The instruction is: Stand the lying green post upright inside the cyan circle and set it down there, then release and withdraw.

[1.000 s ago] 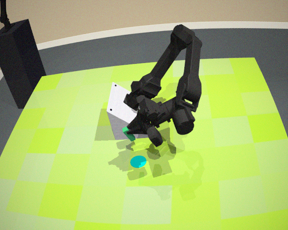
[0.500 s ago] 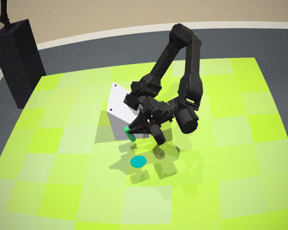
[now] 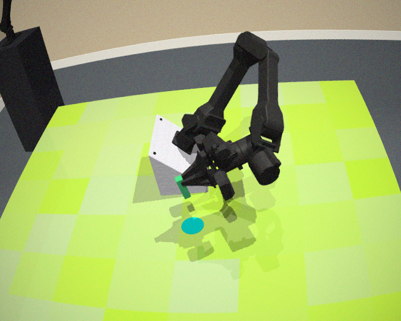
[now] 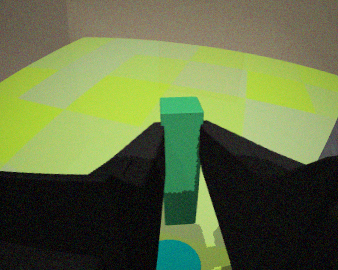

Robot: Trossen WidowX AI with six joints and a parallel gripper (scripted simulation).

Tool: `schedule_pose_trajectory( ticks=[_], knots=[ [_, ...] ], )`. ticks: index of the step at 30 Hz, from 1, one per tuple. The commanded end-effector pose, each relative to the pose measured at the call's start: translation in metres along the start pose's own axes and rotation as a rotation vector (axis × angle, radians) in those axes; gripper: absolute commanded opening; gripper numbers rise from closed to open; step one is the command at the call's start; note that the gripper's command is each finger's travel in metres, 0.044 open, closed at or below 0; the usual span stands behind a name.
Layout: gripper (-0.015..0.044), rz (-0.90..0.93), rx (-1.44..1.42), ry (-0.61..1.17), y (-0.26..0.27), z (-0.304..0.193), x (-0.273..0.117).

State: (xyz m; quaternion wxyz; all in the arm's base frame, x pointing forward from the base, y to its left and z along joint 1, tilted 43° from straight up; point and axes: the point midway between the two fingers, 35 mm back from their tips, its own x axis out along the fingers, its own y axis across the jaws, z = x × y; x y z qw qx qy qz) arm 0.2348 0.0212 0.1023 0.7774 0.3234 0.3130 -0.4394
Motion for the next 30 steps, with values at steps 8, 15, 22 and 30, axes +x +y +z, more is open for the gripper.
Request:
schedule_pose_trajectory(
  ticks=[8, 15, 22, 30],
  knots=[
    [0.0022, 0.016, 0.021, -0.013, 0.001, 0.002, -0.002],
    [0.0022, 0.016, 0.021, -0.013, 0.001, 0.002, -0.002],
    [0.0022, 0.015, 0.021, -0.007, 0.004, -0.017, 0.002],
    [0.0022, 0.013, 0.021, -0.004, 0.006, -0.051, 0.009]
  ],
)
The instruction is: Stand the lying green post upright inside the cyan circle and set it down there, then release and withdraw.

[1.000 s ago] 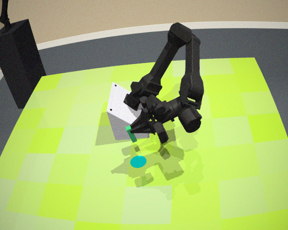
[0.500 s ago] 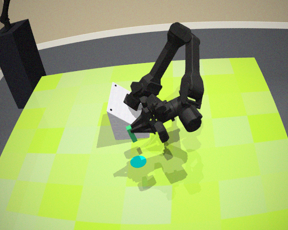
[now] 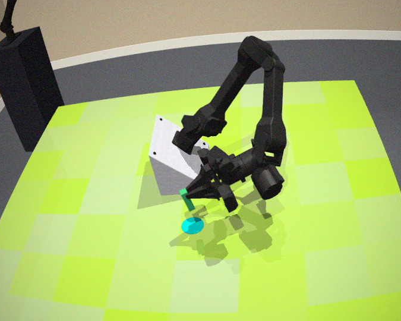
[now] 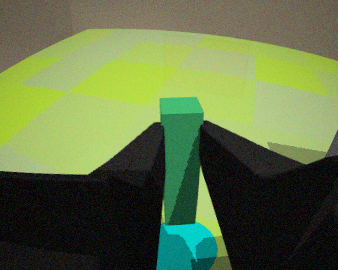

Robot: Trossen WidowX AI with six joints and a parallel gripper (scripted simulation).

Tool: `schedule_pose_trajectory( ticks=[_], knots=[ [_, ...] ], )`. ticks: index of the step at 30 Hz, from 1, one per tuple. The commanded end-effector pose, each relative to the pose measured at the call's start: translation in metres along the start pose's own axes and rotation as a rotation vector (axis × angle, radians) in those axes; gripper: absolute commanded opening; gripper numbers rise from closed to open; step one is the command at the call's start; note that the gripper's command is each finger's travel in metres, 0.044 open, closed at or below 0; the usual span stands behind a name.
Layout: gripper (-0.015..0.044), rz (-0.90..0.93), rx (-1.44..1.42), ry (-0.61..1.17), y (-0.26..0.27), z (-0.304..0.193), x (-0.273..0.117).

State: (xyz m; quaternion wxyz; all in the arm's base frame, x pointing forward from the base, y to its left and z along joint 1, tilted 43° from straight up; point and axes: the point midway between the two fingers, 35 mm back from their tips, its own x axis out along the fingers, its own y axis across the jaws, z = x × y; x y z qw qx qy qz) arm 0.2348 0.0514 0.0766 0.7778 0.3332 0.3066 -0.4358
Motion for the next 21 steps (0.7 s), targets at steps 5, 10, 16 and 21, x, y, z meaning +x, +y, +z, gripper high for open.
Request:
schedule_pose_trajectory(
  ticks=[5, 10, 16, 21],
  knots=[
    [0.0022, -0.002, 0.003, -0.007, -0.003, -0.033, 0.007],
    [0.0022, -0.001, 0.002, -0.01, -0.005, -0.048, 0.01],
    [0.0022, -0.001, -0.004, -0.003, -0.005, -0.064, 0.019],
    [0.0022, -0.001, -0.004, -0.002, -0.005, -0.066, 0.021]
  ],
)
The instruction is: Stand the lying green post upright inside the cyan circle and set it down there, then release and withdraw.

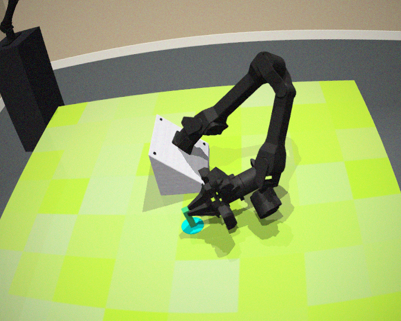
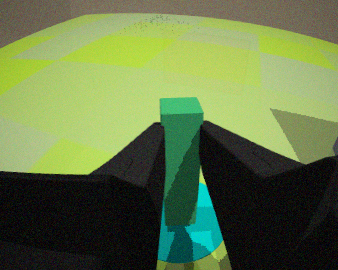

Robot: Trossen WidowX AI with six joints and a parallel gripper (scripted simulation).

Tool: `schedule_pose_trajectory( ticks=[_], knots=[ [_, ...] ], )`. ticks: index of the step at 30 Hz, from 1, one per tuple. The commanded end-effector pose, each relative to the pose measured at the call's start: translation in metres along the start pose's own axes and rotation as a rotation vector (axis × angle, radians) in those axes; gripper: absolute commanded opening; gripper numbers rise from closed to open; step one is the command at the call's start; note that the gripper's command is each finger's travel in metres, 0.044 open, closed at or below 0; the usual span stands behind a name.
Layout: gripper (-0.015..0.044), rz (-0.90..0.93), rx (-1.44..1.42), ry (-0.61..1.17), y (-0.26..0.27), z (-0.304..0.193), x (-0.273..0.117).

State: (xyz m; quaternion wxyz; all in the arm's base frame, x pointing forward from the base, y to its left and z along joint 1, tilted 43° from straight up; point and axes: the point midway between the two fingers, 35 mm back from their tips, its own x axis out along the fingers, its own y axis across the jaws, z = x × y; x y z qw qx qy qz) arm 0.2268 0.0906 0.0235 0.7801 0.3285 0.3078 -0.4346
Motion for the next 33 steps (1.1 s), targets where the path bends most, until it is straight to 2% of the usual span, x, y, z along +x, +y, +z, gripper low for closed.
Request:
schedule_pose_trajectory(
  ticks=[1, 8, 22, 25, 33],
  knots=[
    [0.0022, -0.001, 0.006, 0.001, 0.0, -0.003, 0.002],
    [0.0022, -0.001, 0.006, 0.001, 0.0, -0.003, 0.002],
    [0.039, -0.001, 0.006, 0.001, 0.0, -0.003, 0.002],
    [0.04, -0.002, 0.007, 0.001, 0.001, 0.001, 0.001],
    [0.04, -0.002, 0.011, -0.001, 0.004, 0.051, -0.012]
  ],
)
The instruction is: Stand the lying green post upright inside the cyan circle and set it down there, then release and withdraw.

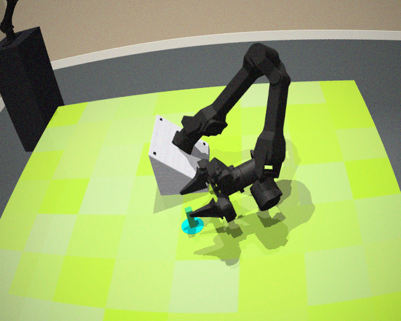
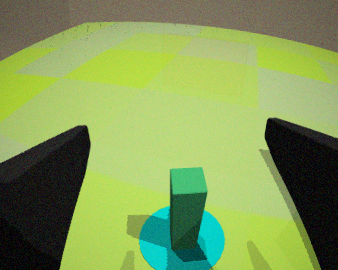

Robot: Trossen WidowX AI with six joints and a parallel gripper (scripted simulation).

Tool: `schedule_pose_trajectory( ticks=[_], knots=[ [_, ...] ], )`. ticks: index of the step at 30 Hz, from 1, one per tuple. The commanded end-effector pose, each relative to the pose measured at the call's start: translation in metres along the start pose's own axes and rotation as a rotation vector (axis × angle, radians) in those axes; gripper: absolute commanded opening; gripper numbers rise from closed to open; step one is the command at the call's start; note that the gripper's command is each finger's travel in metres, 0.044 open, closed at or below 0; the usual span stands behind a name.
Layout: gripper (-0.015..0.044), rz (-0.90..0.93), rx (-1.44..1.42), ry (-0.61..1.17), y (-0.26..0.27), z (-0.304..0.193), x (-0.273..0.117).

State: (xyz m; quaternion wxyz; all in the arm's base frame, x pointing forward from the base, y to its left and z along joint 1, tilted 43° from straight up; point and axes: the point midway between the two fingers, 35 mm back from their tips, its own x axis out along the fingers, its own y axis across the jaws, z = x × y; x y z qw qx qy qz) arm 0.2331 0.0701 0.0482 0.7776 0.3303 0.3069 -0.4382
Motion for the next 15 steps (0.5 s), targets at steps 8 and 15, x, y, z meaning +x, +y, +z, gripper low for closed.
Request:
schedule_pose_trajectory(
  ticks=[8, 15],
  knots=[
    [0.04, 0.006, 0.006, -0.009, -0.004, 0.053, -0.015],
    [0.04, -0.178, -0.12, 0.17, -0.015, 0.053, -0.001]
  ],
)
